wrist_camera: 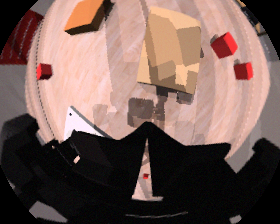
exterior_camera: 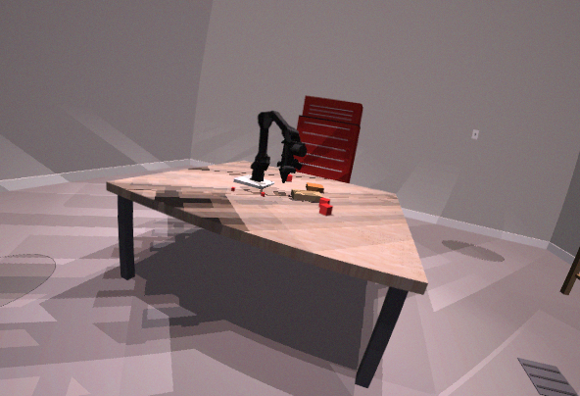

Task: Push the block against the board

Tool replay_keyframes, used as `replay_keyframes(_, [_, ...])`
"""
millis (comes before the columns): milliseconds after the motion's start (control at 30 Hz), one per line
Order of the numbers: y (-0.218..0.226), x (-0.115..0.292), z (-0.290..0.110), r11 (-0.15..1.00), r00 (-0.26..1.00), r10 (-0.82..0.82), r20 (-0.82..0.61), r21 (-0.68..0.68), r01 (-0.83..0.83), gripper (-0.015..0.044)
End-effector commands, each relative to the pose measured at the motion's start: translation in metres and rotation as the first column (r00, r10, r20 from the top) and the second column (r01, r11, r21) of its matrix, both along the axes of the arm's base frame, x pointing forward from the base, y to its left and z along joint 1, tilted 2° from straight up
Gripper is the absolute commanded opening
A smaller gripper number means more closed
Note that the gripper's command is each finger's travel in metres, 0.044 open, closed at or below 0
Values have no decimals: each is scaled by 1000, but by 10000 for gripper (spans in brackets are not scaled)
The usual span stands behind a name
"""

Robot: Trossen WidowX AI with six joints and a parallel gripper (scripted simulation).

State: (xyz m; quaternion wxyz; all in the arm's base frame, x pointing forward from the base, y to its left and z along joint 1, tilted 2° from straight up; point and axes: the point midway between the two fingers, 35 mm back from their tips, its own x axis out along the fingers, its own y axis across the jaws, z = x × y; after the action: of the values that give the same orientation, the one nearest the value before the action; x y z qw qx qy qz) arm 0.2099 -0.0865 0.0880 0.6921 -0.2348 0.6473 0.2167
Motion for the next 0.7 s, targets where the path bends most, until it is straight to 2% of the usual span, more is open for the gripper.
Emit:
replay_keyframes(0, [0,0,3,1000,1000,-18,-7,7,18,0])
replay_keyframes(333, [-9,22,8,937,937,-348,-7,23,349,0])
replay_keyframes(667, [-19,47,13,763,764,-645,-16,45,644,0])
